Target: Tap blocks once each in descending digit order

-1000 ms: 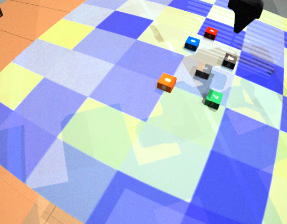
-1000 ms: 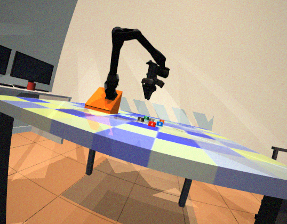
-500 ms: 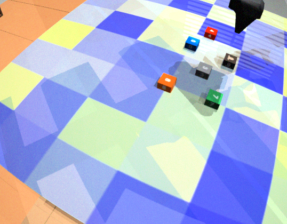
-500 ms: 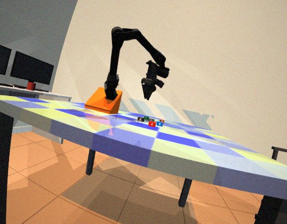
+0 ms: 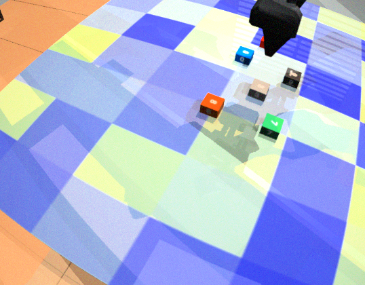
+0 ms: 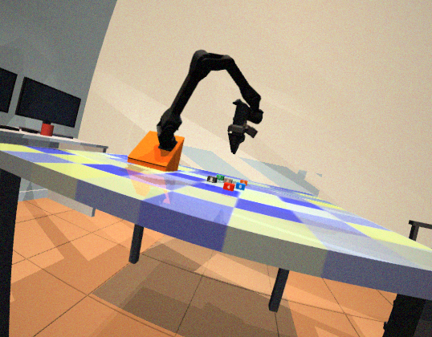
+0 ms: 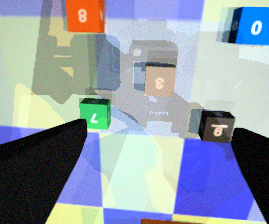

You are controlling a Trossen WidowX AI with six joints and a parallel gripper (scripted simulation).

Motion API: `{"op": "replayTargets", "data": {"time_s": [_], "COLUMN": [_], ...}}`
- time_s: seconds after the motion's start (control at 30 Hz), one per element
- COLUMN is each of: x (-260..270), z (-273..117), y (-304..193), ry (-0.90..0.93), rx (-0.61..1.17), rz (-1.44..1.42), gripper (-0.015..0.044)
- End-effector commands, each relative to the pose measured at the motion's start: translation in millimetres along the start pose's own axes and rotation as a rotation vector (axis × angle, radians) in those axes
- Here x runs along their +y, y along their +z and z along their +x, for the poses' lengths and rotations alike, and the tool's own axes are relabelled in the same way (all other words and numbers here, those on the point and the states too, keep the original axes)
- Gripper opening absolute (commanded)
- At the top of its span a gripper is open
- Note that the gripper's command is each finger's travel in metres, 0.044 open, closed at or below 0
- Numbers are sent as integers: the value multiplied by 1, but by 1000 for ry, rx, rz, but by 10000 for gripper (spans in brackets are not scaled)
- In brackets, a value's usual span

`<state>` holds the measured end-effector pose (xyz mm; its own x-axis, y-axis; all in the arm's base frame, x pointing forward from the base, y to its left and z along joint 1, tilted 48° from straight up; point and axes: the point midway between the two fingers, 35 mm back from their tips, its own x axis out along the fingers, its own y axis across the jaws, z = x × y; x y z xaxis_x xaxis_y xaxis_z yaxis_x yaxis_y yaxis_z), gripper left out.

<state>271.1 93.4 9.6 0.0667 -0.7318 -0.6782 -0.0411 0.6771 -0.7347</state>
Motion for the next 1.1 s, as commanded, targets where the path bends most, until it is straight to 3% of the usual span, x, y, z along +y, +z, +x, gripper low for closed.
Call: {"op": "replayTargets", "data": {"time_s": [0.0, 0.47, 0.7, 1.07], "x": [4, 4, 73, 75], "z": [0, 0, -1, -1], "y": [2, 2, -49, -51], "ry": [6, 6, 12, 11], "rx": [2, 2, 3, 3], "rz": [7, 7, 6, 6], "gripper": [400, 400, 400, 400]}}
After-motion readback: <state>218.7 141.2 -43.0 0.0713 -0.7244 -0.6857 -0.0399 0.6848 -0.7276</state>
